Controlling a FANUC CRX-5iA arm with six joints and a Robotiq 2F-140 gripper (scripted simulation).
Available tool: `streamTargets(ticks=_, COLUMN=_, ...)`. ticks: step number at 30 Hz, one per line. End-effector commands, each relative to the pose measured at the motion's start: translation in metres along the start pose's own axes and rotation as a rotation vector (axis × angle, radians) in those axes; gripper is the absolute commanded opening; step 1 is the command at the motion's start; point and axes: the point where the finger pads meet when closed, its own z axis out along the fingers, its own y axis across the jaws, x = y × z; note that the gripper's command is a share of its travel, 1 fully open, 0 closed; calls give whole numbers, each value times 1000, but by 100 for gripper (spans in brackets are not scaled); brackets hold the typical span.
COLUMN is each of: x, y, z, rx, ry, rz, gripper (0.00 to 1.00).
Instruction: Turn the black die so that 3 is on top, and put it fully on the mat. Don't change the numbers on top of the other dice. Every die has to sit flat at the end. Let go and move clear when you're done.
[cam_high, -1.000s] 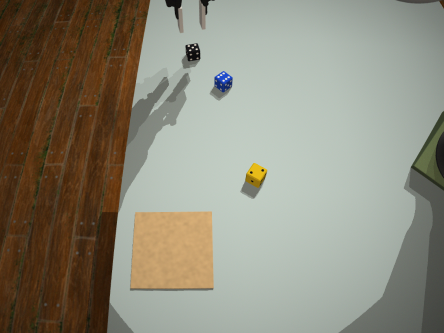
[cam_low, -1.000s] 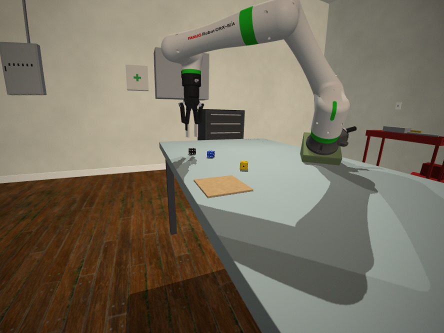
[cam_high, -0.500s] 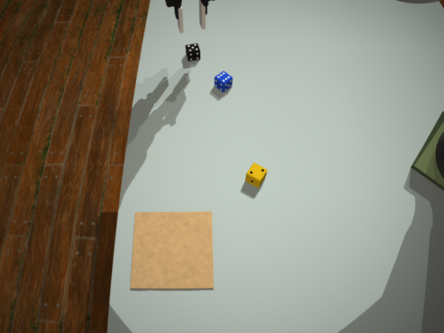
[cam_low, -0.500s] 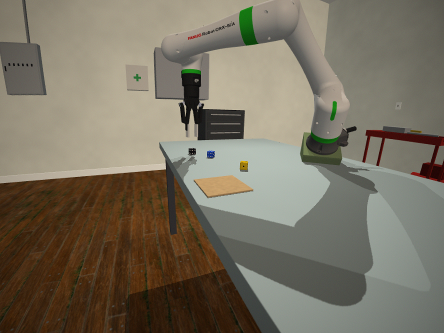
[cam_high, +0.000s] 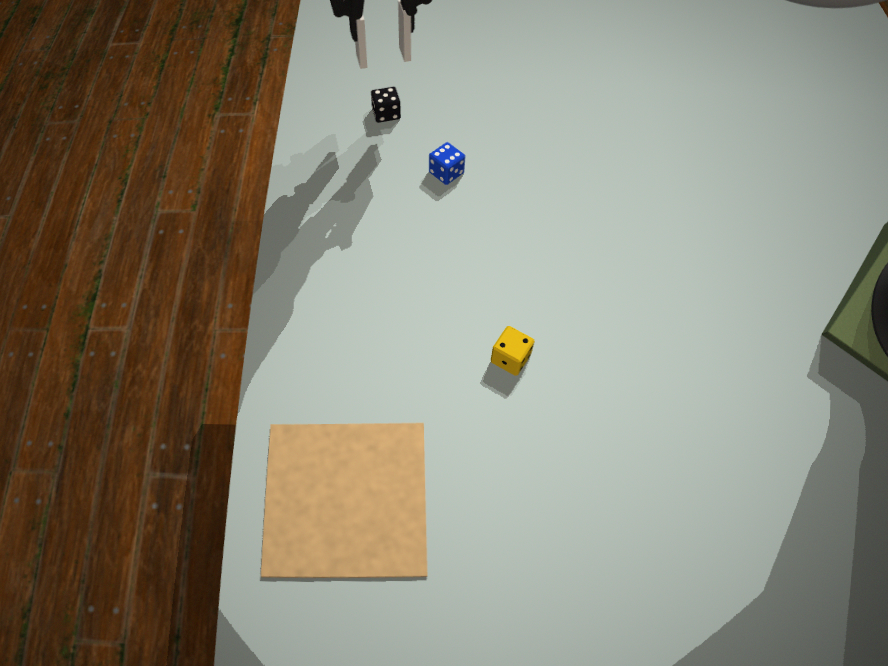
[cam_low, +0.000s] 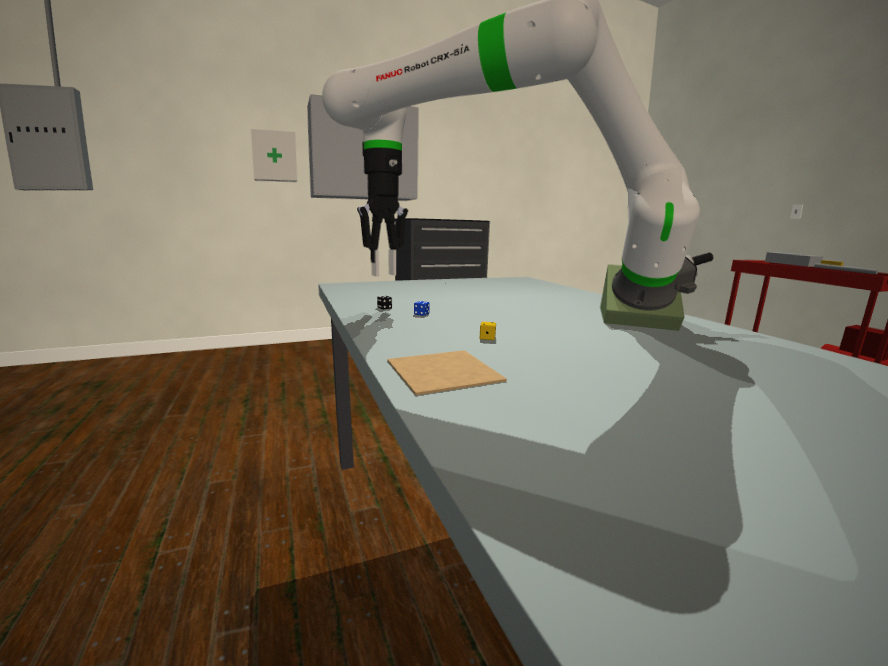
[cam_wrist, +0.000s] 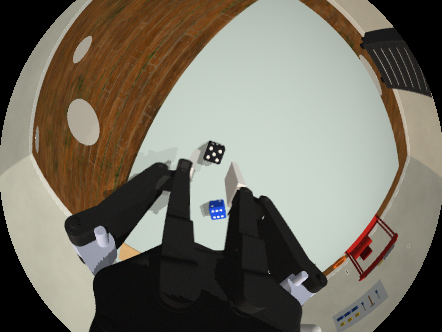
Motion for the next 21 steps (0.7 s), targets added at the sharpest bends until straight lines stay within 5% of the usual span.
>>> streamTargets(ticks=1, x=0, y=0, z=2, rx=0, ry=0, rz=0, gripper=35)
streamTargets(ticks=21, x=0, y=0, z=28, rx=0, ry=0, rz=0, gripper=35)
